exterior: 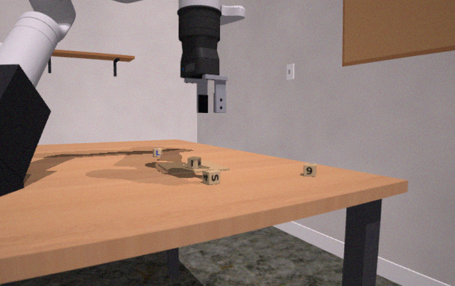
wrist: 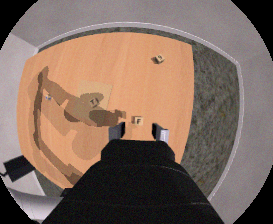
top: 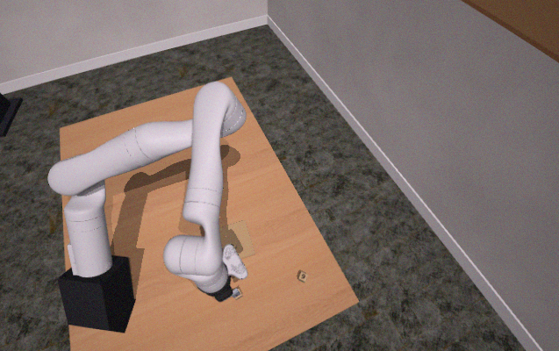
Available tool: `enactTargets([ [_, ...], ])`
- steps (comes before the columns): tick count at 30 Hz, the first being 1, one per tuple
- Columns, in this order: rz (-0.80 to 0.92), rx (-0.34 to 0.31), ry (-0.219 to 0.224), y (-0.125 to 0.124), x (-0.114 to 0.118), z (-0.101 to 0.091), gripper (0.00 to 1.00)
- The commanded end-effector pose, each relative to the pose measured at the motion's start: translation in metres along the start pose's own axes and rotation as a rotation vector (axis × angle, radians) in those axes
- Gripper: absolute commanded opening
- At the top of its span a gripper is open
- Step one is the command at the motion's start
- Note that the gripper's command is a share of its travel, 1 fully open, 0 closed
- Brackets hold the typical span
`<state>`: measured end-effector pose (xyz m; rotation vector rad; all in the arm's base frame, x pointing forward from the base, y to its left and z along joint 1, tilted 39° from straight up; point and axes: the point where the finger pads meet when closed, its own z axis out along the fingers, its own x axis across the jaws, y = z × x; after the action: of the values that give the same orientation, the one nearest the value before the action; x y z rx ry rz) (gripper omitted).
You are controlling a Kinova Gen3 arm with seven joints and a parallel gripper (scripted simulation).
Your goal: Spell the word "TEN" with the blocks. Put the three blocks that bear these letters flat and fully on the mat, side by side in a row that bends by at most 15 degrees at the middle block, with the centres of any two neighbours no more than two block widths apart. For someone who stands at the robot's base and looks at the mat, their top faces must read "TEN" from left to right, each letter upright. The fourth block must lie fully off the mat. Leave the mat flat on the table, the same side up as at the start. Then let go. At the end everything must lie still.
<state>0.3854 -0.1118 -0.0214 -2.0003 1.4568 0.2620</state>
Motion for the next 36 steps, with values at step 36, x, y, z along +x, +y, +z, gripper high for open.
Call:
enactTargets([
  [36, -0.463, -0.005, -0.003, -0.002, -0.003, 0.014, 1.0],
])
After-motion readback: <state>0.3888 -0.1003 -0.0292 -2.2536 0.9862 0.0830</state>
